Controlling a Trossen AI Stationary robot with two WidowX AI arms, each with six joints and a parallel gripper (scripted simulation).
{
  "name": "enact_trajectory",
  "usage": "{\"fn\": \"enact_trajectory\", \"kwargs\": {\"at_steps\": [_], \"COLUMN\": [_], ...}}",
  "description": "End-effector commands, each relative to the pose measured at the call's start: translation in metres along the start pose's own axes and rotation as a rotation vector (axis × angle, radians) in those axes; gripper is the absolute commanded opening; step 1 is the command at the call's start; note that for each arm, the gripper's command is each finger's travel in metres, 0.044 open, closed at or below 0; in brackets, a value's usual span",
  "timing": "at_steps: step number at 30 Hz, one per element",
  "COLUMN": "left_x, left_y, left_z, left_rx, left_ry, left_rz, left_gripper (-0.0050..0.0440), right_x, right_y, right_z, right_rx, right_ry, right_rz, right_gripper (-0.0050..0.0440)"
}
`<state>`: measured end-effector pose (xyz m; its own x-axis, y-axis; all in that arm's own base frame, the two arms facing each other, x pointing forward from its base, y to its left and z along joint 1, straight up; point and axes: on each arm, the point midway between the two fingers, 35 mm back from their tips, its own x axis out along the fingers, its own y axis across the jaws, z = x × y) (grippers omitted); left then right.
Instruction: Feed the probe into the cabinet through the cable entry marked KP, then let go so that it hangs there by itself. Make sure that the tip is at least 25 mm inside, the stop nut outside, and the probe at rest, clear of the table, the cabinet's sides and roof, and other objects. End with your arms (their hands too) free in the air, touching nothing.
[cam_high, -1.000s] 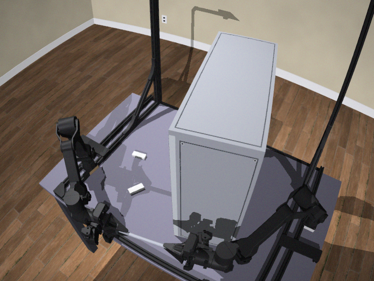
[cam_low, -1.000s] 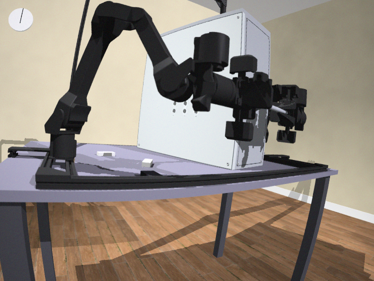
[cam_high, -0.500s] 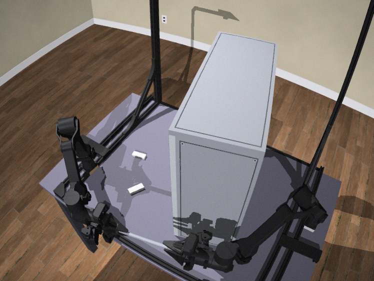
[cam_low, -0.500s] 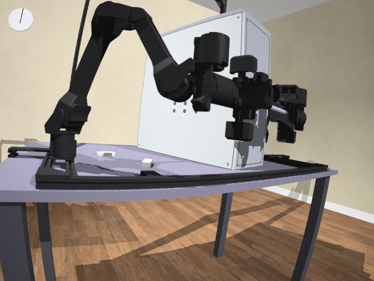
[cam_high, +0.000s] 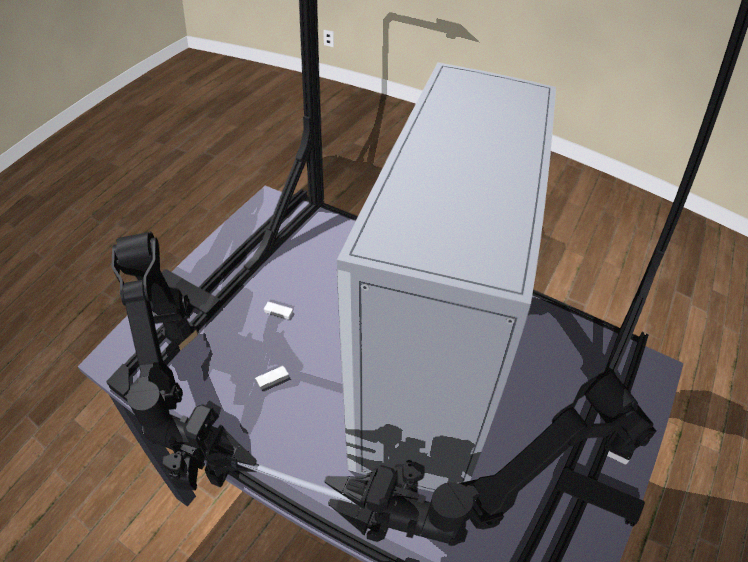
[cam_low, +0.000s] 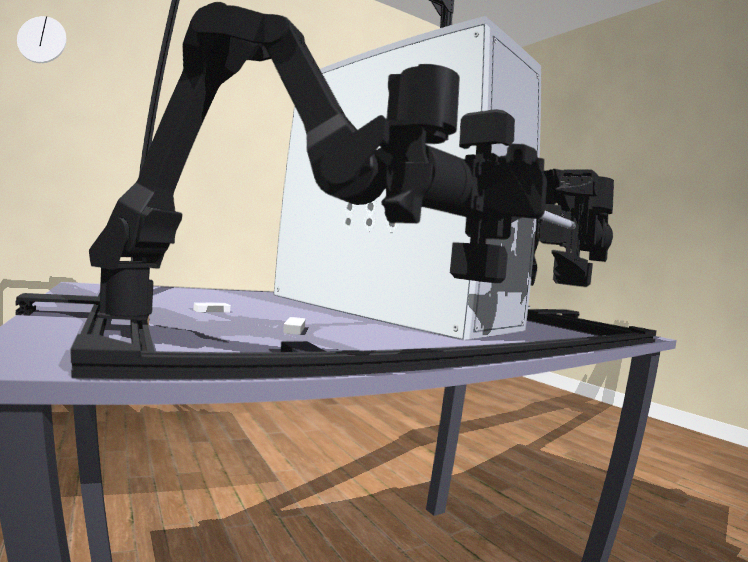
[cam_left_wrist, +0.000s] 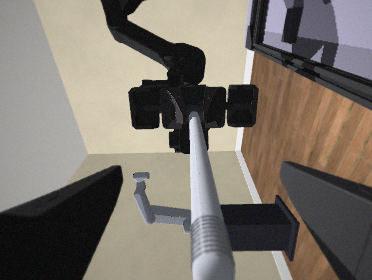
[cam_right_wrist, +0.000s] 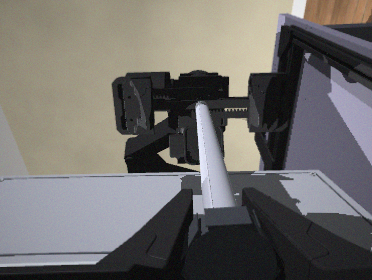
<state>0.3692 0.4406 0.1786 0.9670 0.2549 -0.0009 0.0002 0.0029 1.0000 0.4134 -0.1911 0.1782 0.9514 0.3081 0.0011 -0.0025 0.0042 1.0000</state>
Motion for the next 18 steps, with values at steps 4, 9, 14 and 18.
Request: {"fn": "enact_trajectory", "kwargs": {"at_steps": [4, 9, 14, 18], "left_x": [-0.018, -0.040, -0.050, -0.050], "left_y": [0.001, 0.001, -0.006, -0.006], "left_z": [-0.004, -0.007, -0.009, -0.009], "left_rx": [0.002, 0.002, -0.010, -0.010], "left_ry": [0.002, 0.002, -0.001, -0.001], "left_rz": [0.001, 0.001, -0.008, -0.008], "left_gripper": [0.0440, 0.0440, 0.0440, 0.0440], "right_x": [0.000, 0.000, 0.000, 0.000], "right_y": [-0.001, -0.001, -0.001, -0.001], "right_z": [0.001, 0.001, 0.001, 0.001], "right_rx": [0.005, 0.005, 0.005, 0.005], "right_ry": [-0.003, -0.003, -0.003, -0.003], "right_rz": [-0.001, -0.001, -0.001, -0.001], "right_gripper": [0.0000, 0.0000, 0.0000, 0.0000]}}
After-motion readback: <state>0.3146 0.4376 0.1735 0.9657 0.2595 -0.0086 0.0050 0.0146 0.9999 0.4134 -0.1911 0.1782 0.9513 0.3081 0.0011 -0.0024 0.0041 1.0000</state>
